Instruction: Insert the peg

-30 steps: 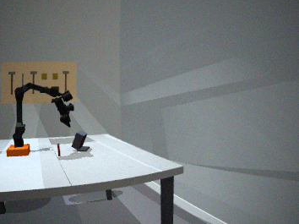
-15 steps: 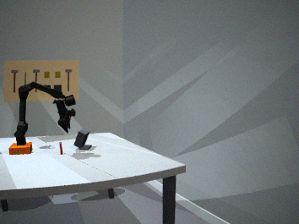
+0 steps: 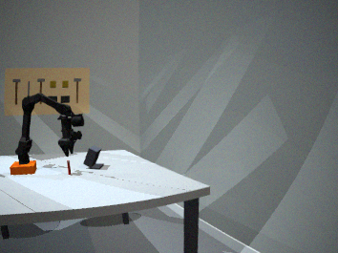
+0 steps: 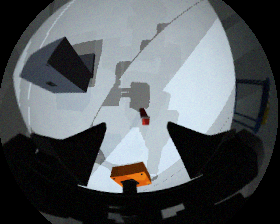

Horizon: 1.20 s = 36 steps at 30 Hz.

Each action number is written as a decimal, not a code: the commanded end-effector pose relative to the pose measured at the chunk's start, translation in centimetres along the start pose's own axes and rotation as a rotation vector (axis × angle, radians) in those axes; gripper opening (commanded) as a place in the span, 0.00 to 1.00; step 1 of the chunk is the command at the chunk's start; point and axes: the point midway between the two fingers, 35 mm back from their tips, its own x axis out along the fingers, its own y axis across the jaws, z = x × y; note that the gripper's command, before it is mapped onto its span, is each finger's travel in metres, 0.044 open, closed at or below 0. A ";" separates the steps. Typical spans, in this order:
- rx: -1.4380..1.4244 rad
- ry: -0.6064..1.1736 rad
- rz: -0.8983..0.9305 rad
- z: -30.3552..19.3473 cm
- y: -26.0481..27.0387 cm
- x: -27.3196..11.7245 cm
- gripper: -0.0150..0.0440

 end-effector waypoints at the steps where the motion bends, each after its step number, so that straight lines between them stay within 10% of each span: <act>1: 0.005 0.048 -0.024 -0.7 -1.5 0.6 1.00; 36: 0.005 0.050 -0.026 -0.8 -1.7 5.6 1.00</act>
